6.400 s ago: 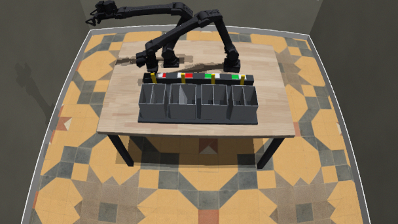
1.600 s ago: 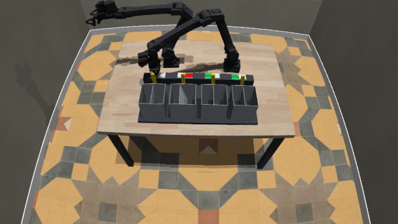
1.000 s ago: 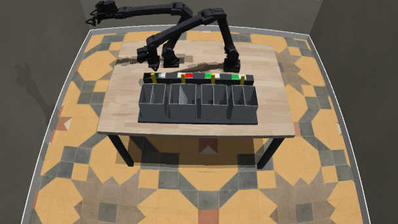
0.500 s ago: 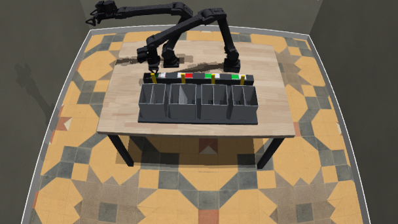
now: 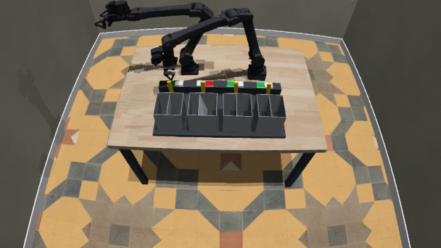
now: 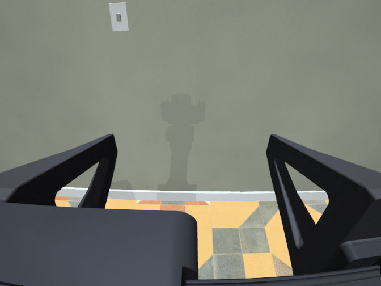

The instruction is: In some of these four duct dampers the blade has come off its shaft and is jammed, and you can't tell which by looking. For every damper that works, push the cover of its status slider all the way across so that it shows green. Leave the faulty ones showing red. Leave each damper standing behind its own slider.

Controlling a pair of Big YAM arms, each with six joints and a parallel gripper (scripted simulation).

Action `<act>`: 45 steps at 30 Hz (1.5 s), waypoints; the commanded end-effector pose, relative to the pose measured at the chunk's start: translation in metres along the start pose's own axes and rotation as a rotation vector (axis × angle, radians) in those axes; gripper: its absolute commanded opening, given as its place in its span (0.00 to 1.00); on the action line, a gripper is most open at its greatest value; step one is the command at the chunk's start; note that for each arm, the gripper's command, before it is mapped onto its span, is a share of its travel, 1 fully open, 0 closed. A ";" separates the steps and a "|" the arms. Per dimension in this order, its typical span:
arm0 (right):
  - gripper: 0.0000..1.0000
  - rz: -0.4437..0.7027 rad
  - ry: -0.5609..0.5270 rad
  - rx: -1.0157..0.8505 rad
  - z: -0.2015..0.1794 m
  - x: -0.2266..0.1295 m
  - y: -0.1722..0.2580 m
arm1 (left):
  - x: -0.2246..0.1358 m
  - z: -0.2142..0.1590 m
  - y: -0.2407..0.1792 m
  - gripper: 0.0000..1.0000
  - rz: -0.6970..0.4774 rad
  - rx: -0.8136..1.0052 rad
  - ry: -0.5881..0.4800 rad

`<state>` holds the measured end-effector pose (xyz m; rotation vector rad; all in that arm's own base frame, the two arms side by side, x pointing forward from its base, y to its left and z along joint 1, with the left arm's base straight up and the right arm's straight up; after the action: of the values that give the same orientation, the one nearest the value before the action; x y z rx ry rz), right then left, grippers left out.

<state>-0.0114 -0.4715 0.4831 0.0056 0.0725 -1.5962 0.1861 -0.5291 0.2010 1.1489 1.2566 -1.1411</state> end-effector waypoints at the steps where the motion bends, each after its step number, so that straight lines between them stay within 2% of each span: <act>1: 1.00 -0.009 -0.049 0.008 0.017 -0.008 -0.006 | -0.053 0.012 0.002 1.00 0.022 -0.003 -0.087; 9: 1.00 -0.009 -0.049 0.008 0.017 -0.008 -0.006 | -0.067 0.011 0.002 1.00 0.021 -0.003 -0.084; 12: 1.00 -0.009 -0.049 0.008 0.017 -0.008 -0.006 | -0.059 0.009 0.002 1.00 0.016 -0.003 -0.065; 45: 1.00 -0.009 -0.049 0.008 0.017 -0.008 -0.006 | -0.059 0.011 0.002 1.00 0.019 -0.003 -0.078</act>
<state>-0.0114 -0.4715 0.4831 0.0056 0.0725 -1.5962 0.1865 -0.5303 0.2269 1.1499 1.2582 -1.1406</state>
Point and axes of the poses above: on each arm, the point where the finger pads meet when closed, its own x axis out along the fingers, its own y axis across the jaws, z = x × y, the point moved 8 cm from there along -x, back along the fingers, and after that the axes turned 2 degrees about -x, right-handed, at the moved point
